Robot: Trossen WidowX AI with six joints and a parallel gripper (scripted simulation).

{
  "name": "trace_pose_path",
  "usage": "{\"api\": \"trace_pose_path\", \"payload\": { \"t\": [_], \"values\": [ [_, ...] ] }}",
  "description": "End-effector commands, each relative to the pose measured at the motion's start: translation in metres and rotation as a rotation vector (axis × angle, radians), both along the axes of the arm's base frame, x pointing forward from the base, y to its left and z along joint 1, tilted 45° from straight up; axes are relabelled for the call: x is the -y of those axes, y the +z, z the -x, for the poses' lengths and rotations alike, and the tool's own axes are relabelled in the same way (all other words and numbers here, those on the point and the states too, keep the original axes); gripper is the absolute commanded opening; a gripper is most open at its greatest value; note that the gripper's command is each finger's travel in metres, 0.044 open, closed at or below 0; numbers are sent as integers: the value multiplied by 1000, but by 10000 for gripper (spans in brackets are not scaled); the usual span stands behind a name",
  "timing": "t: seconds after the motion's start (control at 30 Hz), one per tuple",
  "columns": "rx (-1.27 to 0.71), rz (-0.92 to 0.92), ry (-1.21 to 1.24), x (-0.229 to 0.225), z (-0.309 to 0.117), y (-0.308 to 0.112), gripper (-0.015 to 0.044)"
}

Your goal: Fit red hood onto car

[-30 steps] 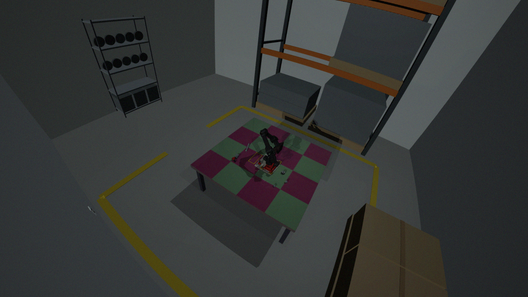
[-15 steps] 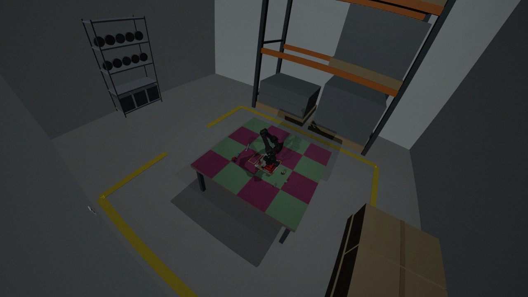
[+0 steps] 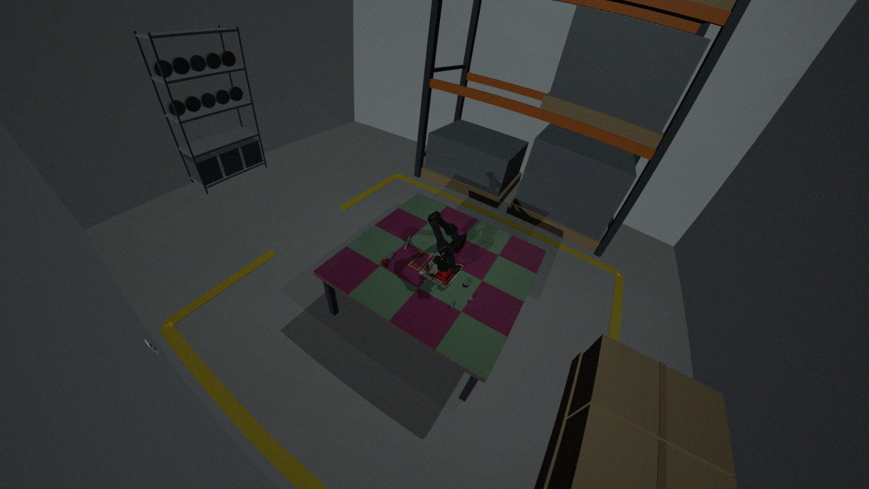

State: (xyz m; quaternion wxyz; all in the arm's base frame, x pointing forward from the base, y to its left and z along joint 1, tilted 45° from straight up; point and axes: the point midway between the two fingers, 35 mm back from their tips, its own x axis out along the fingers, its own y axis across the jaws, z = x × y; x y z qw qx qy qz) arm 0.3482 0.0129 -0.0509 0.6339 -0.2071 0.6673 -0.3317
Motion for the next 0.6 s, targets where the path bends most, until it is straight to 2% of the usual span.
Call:
{"api": "trace_pose_path", "payload": {
  "t": [0.0,0.13,0.57],
  "values": [
    [16,-9,4,-19,-6,16,440],
    [17,-9,5,-46,-8,45,440],
    [17,-9,5,-47,-8,46,440]
  ]
}}
